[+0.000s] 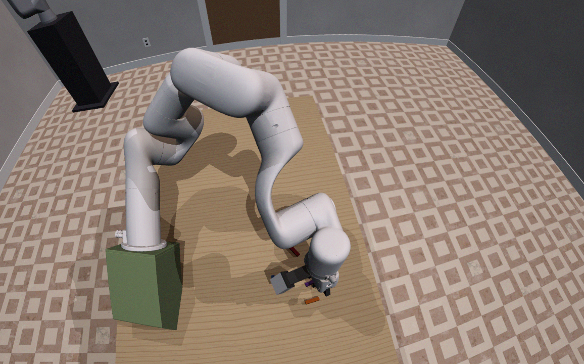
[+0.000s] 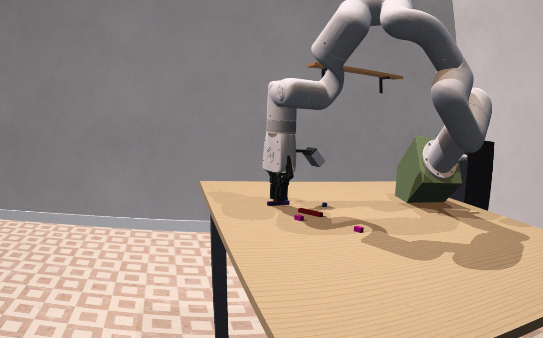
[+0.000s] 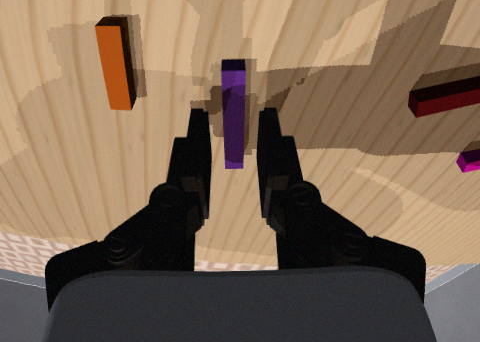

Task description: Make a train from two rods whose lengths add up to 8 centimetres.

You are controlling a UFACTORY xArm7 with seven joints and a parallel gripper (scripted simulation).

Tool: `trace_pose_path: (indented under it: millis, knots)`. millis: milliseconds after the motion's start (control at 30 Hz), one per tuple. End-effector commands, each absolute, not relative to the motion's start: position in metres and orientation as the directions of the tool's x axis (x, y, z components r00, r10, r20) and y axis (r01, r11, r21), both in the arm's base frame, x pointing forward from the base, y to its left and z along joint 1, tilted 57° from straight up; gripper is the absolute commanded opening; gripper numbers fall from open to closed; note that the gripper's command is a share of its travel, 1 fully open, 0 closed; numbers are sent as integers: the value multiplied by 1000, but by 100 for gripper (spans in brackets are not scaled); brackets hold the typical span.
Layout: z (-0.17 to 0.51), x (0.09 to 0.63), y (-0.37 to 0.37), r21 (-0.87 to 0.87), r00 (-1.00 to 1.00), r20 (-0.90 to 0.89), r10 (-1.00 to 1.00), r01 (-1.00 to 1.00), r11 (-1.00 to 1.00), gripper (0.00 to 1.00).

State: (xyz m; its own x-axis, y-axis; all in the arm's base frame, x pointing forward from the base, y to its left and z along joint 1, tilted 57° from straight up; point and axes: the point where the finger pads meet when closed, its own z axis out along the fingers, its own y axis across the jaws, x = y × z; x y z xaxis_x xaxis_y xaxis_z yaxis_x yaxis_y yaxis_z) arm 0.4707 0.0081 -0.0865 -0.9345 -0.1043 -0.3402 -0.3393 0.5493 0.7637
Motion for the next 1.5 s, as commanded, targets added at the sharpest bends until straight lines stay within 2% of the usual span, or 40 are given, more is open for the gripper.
trace_pose_path:
  millis: [0,1467]
  knots:
    - [-86,472,5,761,-934,-341,-102,-338,553,24]
    - [-94,473,17,761,-934,-341,-102,-338,553,24]
